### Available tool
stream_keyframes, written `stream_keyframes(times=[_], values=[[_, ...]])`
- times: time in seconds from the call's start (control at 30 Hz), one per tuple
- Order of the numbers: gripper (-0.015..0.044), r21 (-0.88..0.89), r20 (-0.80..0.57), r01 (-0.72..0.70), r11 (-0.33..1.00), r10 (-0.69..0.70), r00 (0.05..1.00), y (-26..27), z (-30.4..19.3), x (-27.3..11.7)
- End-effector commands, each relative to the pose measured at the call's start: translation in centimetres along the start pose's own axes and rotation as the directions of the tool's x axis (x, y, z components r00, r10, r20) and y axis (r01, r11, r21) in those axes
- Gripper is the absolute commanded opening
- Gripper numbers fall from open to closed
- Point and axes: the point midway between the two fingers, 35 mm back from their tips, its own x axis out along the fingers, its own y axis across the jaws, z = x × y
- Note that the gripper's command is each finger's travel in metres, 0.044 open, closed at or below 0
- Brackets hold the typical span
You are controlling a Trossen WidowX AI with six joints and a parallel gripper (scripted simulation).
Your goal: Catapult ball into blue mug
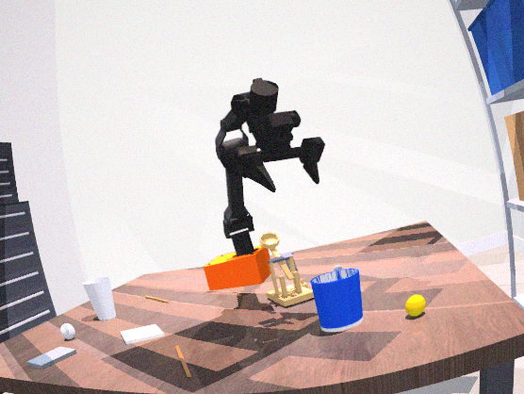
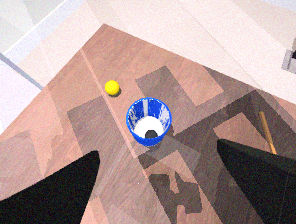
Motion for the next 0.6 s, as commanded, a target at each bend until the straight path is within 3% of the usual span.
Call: stream_keyframes(times=[0.0, 0.57], values=[[0.0440, 0.005, 0.002, -0.002, 1.000, 0.002, 1.000, -0.11, 0.07, -0.18], [0.0440, 0.001, -0.001, 0.000, 1.000, 0.000, 1.000, -0.05, -0.01, -0.03]])
